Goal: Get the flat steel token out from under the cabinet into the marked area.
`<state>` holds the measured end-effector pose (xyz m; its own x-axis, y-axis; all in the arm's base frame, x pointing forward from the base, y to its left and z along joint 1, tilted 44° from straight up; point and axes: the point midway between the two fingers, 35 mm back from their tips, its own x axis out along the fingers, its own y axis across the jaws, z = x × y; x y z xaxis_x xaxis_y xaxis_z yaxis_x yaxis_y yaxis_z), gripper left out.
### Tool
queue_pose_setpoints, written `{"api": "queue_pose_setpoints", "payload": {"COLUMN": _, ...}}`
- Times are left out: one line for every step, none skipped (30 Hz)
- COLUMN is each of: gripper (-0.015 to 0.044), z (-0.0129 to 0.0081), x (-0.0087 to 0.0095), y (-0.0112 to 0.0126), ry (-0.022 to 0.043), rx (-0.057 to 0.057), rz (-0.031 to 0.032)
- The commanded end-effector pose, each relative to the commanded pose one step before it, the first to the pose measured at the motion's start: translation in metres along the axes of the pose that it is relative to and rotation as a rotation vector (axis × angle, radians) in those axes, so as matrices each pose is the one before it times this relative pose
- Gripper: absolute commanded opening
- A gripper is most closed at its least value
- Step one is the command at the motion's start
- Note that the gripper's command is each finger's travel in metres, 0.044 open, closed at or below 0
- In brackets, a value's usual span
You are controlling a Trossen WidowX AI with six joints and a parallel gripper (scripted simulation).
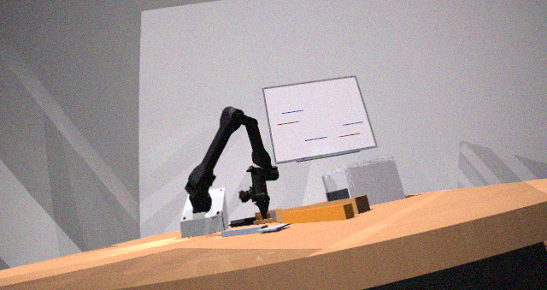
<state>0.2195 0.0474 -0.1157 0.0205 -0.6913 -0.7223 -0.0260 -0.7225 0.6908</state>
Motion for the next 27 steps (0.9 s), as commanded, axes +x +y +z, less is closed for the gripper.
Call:
{"api": "queue_pose_setpoints", "payload": {"gripper": 0.0000, "z": -0.00042, "x": -0.00117, "y": -0.00678, "ry": -0.00124, "rx": 0.0100, "rz": -0.00454}}
{"api": "queue_pose_setpoints", "payload": {"gripper": 0.0000, "z": 0.00019, "x": -0.00012, "y": -0.00119, "ry": -0.00017, "rx": 0.0025, "rz": -0.00004}}
{"api": "queue_pose_setpoints", "payload": {"gripper": 0.0000, "z": 0.00019, "x": -0.00011, "y": -0.00119, "ry": -0.00016, "rx": 0.0023, "rz": -0.00004}}
{"api": "queue_pose_setpoints", "payload": {"gripper": 0.0000, "z": 0.00019, "x": -0.00011, "y": -0.00118, "ry": -0.00015, "rx": 0.0022, "rz": -0.00004}}
{"api": "queue_pose_setpoints", "payload": {"gripper": 0.0000, "z": 0.00019, "x": -0.00010, "y": -0.00114, "ry": -0.00014, "rx": 0.0021, "rz": -0.00004}}
{"api": "queue_pose_setpoints", "payload": {"gripper": 0.0000, "z": 0.00020, "x": -0.00010, "y": -0.00115, "ry": -0.00014, "rx": 0.0021, "rz": -0.00003}}
{"api": "queue_pose_setpoints", "payload": {"gripper": 0.0000, "z": 0.00019, "x": -0.00009, "y": -0.00117, "ry": -0.00012, "rx": 0.0018, "rz": -0.00005}}
{"api": "queue_pose_setpoints", "payload": {"gripper": 0.0000, "z": 0.00019, "x": -0.00009, "y": -0.00117, "ry": -0.00011, "rx": 0.0017, "rz": -0.00005}}
{"api": "queue_pose_setpoints", "payload": {"gripper": 0.0000, "z": 0.00019, "x": -0.00008, "y": -0.00117, "ry": -0.00011, "rx": 0.0016, "rz": -0.00005}}
{"api": "queue_pose_setpoints", "payload": {"gripper": 0.0000, "z": 0.00021, "x": -0.00008, "y": -0.00111, "ry": -0.00012, "rx": 0.0017, "rz": -0.00002}}
{"api": "queue_pose_setpoints", "payload": {"gripper": 0.0000, "z": 0.00022, "x": -0.00008, "y": -0.00117, "ry": -0.00012, "rx": 0.0017, "rz": -0.00003}}
{"api": "queue_pose_setpoints", "payload": {"gripper": 0.0000, "z": 0.00019, "x": -0.00007, "y": -0.00114, "ry": -0.00009, "rx": 0.0013, "rz": -0.00004}}
{"api": "queue_pose_setpoints", "payload": {"gripper": 0.0000, "z": 0.00023, "x": -0.00007, "y": -0.00116, "ry": -0.00012, "rx": 0.0017, "rz": 0.00000}}
{"api": "queue_pose_setpoints", "payload": {"gripper": 0.0000, "z": 0.00021, "x": -0.00007, "y": -0.00114, "ry": -0.00010, "rx": 0.0014, "rz": -0.00002}}
{"api": "queue_pose_setpoints", "payload": {"gripper": 0.0000, "z": 0.00021, "x": -0.00006, "y": -0.00113, "ry": -0.00009, "rx": 0.0013, "rz": -0.00003}}
{"api": "queue_pose_setpoints", "payload": {"gripper": 0.0000, "z": 0.00021, "x": -0.00006, "y": -0.00113, "ry": -0.00009, "rx": 0.0013, "rz": -0.00002}}
{"api": "queue_pose_setpoints", "payload": {"gripper": 0.0000, "z": 0.00022, "x": -0.00006, "y": -0.00113, "ry": -0.00009, "rx": 0.0013, "rz": -0.00001}}
{"api": "queue_pose_setpoints", "payload": {"gripper": 0.0000, "z": 0.00023, "x": -0.00005, "y": -0.00113, "ry": -0.00009, "rx": 0.0013, "rz": -0.00001}}
{"api": "queue_pose_setpoints", "payload": {"gripper": 0.0000, "z": 0.00023, "x": -0.00005, "y": -0.00113, "ry": -0.00009, "rx": 0.0013, "rz": 0.00000}}
{"api": "queue_pose_setpoints", "payload": {"gripper": 0.0000, "z": 0.00024, "x": -0.00005, "y": -0.00113, "ry": -0.00009, "rx": 0.0013, "rz": 0.00001}}
{"api": "queue_pose_setpoints", "payload": {"gripper": 0.0000, "z": 0.00025, "x": -0.00005, "y": -0.00113, "ry": -0.00009, "rx": 0.0013, "rz": 0.00002}}
{"api": "queue_pose_setpoints", "payload": {"gripper": 0.0000, "z": 0.00026, "x": -0.00005, "y": -0.00112, "ry": -0.00009, "rx": 0.0013, "rz": 0.00002}}
{"api": "queue_pose_setpoints", "payload": {"gripper": 0.0000, "z": 0.00026, "x": -0.00004, "y": -0.00112, "ry": -0.00009, "rx": 0.0013, "rz": 0.00003}}
{"api": "queue_pose_setpoints", "payload": {"gripper": 0.0000, "z": 0.00027, "x": -0.00004, "y": -0.00112, "ry": -0.00009, "rx": 0.0013, "rz": 0.00004}}
{"api": "queue_pose_setpoints", "payload": {"gripper": 0.0000, "z": 0.00022, "x": -0.00003, "y": -0.00090, "ry": -0.00007, "rx": 0.0011, "rz": 0.00004}}
{"api": "queue_pose_setpoints", "payload": {"gripper": 0.0000, "z": 0.00014, "x": -0.00002, "y": -0.00054, "ry": -0.00004, "rx": 0.0006, "rz": 0.00002}}
{"api": "queue_pose_setpoints", "payload": {"gripper": 0.0000, "z": 0.00002, "x": 0.00000, "y": 0.00022, "ry": 0.00000, "rx": 0.0000, "rz": 0.00002}}
